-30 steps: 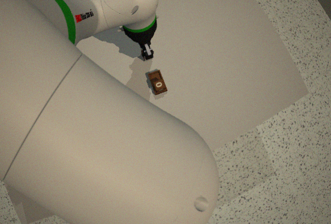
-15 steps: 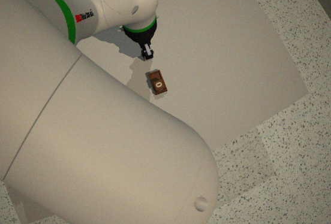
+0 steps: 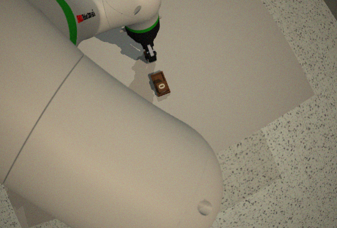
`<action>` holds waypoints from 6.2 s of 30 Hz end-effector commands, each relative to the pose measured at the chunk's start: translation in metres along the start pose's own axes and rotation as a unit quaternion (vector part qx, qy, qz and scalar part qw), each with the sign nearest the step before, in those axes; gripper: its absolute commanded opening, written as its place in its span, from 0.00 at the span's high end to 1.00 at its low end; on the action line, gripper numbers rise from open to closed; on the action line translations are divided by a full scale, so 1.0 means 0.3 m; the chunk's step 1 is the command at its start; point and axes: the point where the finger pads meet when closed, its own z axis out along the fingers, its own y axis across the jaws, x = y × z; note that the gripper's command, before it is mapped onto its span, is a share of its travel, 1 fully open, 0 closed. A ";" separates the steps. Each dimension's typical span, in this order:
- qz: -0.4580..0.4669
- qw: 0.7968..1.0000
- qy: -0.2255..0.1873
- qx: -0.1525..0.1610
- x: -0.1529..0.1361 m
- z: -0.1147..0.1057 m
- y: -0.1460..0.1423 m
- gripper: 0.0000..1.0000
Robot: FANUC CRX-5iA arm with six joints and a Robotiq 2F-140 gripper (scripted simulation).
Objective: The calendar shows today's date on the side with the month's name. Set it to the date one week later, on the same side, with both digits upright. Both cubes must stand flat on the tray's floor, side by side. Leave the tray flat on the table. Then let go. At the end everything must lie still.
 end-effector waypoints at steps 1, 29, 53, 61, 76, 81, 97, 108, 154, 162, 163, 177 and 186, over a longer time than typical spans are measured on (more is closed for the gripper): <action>0.000 1.000 0.000 0.000 0.000 0.000 0.000 0.71; 0.000 1.000 0.000 0.000 0.000 -0.232 0.000 0.71; 0.000 1.000 0.000 0.000 0.000 -0.300 0.000 0.00; 0.000 1.000 0.000 0.000 0.000 -0.300 0.000 0.00; -0.180 0.984 -0.002 0.001 0.009 -0.298 0.099 0.00; -0.249 0.969 -0.002 0.001 0.011 -0.297 0.138 0.00; -0.496 0.868 -0.002 0.002 0.011 -0.299 0.283 0.00; -0.637 0.771 0.000 0.001 0.004 -0.302 0.374 0.00; -0.707 0.707 0.000 0.000 -0.002 -0.305 0.423 0.71; -0.707 0.707 0.000 0.000 -0.002 -0.300 0.423 0.71; -0.707 0.707 0.000 0.000 -0.002 -0.299 0.423 0.71; -0.707 0.707 0.000 0.000 -0.001 -0.258 0.424 0.71; -0.707 0.707 0.000 0.000 -0.001 -0.222 0.424 0.71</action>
